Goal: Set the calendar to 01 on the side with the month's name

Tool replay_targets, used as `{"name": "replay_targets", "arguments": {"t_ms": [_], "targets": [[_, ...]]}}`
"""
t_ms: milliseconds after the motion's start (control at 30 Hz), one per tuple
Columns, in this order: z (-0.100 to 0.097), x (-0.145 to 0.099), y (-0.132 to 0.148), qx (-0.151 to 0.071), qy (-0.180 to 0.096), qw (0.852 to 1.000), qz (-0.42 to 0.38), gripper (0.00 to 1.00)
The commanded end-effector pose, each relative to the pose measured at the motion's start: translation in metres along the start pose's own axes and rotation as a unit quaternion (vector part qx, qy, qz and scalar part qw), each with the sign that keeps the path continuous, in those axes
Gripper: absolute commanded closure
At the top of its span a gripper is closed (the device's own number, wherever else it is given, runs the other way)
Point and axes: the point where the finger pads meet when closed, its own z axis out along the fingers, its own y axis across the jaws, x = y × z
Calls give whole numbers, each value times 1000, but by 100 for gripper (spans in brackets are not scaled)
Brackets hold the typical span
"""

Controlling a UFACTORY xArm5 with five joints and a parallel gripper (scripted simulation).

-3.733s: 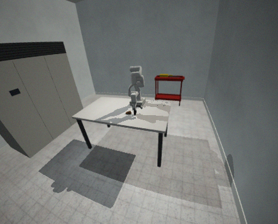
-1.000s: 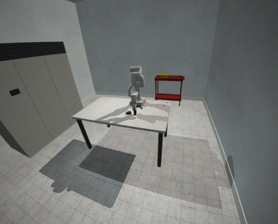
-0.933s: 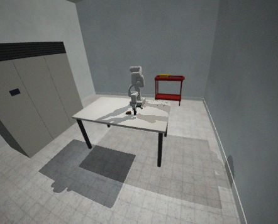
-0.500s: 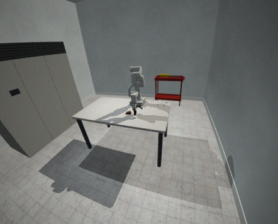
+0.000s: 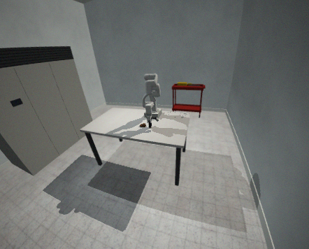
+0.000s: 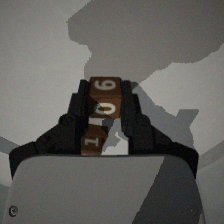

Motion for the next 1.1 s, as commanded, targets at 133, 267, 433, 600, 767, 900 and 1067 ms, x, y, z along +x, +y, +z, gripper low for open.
{"name": "replay_targets", "arguments": {"t_ms": [133, 267, 433, 600, 767, 900, 1067], "targets": [[-1, 0, 1, -2, 0, 1000, 0, 73], [-1, 0, 1, -2, 0, 1000, 0, 73], [-1, 0, 1, -2, 0, 1000, 0, 73], [-1, 0, 1, -2, 0, 1000, 0, 73], [-1, 0, 1, -2, 0, 1000, 0, 73], [-1, 0, 1, -2, 0, 1000, 0, 65], [-1, 0, 1, -2, 0, 1000, 0, 61]]}}
